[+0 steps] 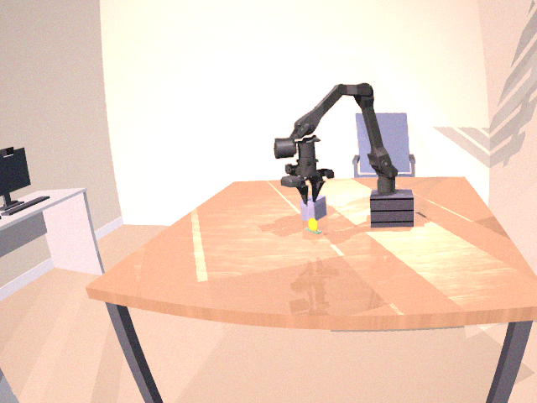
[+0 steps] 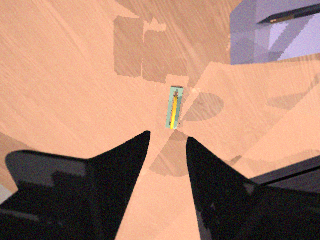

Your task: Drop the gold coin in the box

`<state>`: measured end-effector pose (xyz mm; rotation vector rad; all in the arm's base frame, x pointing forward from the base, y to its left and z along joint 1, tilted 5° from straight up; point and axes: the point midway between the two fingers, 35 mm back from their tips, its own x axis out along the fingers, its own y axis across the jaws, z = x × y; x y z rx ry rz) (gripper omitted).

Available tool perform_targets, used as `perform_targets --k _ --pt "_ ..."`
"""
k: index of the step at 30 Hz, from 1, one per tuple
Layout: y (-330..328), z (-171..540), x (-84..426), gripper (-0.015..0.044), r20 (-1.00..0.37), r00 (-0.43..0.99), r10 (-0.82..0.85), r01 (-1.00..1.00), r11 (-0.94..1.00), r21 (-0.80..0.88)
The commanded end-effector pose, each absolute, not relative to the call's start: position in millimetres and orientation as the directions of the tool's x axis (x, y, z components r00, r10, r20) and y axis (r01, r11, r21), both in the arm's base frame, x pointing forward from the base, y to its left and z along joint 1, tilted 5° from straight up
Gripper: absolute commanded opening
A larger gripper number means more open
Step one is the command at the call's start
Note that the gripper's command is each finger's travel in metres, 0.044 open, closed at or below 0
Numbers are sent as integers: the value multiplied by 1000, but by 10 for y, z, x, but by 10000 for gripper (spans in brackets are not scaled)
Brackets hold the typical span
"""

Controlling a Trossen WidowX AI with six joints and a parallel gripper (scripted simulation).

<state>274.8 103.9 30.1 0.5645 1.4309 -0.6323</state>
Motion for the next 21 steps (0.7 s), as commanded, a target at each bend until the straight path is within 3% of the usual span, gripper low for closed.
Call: perform_targets --k 1,21 --pt "1011 84 2693 161 -997 12 -73 690 723 -44" --pt "1004 -188 2723 161 -997 12 -73 690 723 -44"
